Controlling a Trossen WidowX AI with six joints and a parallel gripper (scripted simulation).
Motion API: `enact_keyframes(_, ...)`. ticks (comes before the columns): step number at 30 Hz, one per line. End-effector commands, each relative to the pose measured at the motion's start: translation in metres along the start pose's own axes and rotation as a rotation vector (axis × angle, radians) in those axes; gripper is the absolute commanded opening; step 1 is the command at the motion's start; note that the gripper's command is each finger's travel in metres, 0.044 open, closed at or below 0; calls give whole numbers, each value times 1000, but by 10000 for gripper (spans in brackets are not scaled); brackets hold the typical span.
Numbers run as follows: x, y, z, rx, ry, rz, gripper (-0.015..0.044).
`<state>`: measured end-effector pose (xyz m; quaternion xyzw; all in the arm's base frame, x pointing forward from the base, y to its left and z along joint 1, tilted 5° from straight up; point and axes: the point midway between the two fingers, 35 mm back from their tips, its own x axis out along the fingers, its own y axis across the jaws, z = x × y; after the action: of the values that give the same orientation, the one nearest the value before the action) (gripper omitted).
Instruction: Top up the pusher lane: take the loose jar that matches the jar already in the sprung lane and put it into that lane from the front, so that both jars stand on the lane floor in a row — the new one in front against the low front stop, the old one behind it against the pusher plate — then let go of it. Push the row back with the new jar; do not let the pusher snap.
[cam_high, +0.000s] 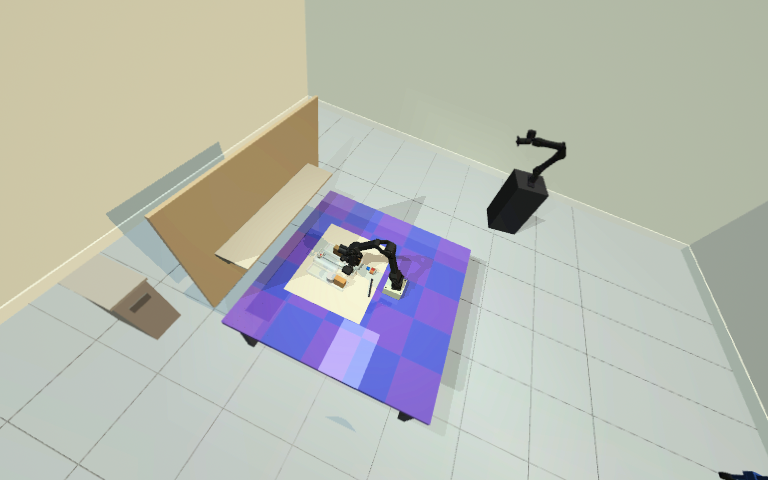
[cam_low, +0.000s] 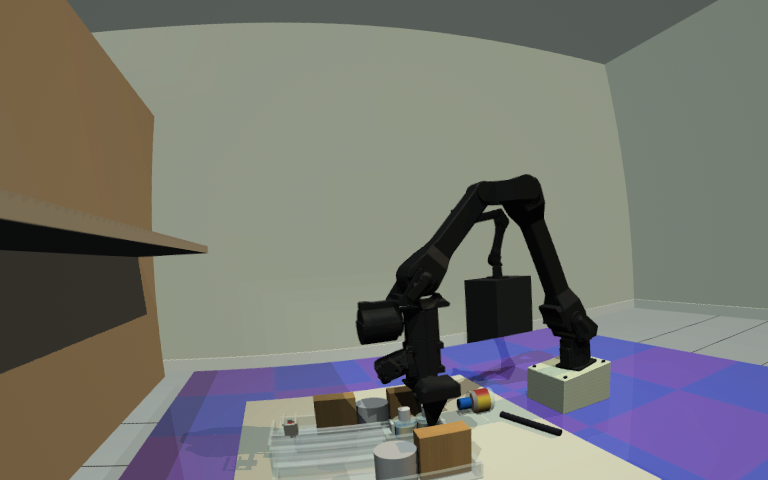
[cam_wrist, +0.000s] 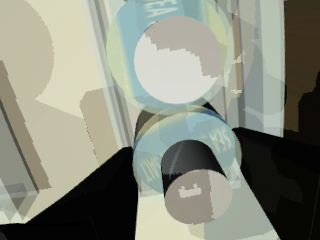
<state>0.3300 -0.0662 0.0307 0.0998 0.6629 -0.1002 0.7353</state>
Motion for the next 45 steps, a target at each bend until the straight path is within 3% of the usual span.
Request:
enact_keyframes(1,0,0,3,-3,-16,-1,0)
enact_keyframes(45,0,0,-5,-3,-16,-1,0)
